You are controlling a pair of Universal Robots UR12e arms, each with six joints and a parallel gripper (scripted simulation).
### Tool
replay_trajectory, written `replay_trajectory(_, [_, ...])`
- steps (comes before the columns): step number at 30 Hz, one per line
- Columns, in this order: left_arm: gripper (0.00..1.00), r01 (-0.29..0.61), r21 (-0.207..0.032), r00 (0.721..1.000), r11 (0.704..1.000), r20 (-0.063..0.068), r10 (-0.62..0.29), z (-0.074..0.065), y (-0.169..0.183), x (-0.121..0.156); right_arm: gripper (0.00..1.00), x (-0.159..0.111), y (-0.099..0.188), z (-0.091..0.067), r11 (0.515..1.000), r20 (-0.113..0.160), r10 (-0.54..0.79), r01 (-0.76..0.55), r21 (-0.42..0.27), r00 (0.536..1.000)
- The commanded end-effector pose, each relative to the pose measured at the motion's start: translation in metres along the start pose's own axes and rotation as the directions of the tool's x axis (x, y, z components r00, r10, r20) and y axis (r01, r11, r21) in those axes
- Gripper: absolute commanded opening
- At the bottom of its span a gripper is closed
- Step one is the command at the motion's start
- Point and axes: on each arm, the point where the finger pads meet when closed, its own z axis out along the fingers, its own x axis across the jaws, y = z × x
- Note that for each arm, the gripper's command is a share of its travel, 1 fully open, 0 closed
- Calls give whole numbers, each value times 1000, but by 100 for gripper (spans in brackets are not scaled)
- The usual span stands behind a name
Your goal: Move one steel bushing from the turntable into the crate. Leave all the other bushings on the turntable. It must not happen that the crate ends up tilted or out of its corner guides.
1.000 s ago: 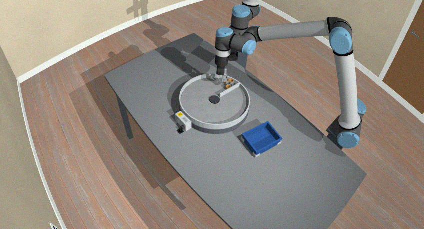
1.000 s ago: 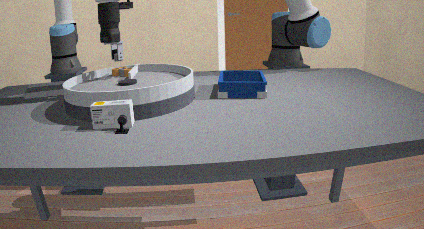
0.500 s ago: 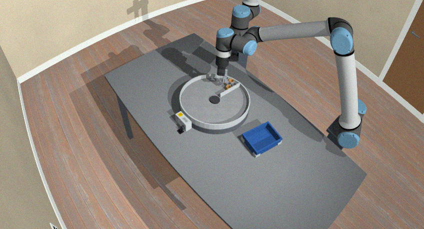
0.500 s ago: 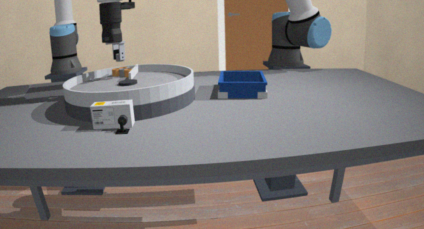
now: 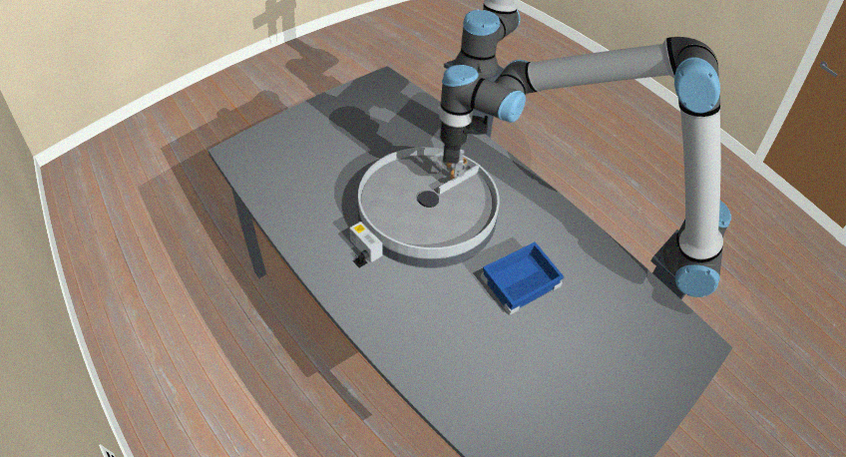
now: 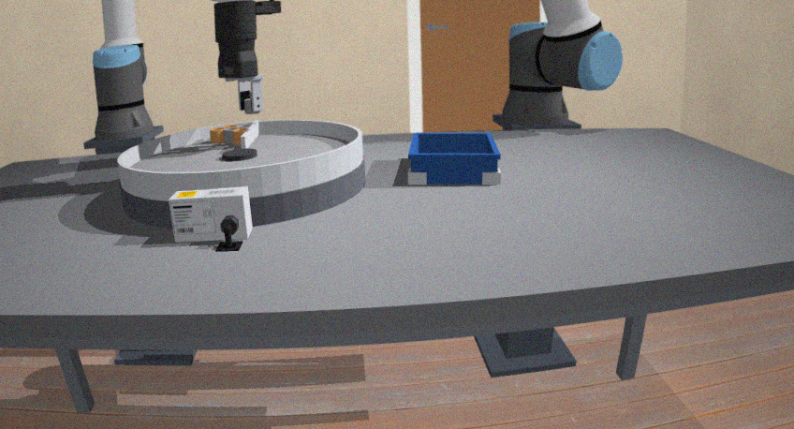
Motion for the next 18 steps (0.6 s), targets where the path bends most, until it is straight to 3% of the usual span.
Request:
replay_trajectory(1, [0,0,-2,1000,1000,1,0,-2,-21,31,100,0,1,-1,1000,0,0,0,-2,1000])
replay_trajectory(10, [0,0,-2,1000,1000,1,0,-2,-75,112,100,0,1,-1,1000,0,0,0,-2,1000])
replay_trajectory(12, [0,0,-2,1000,1000,1,0,-2,-75,112,100,0,1,-1,1000,0,0,0,-2,1000])
replay_trajectory(18, [0,0,-2,1000,1000,0,0,-3,-117,174,100,0,1,-1,1000,0,0,0,-2,1000])
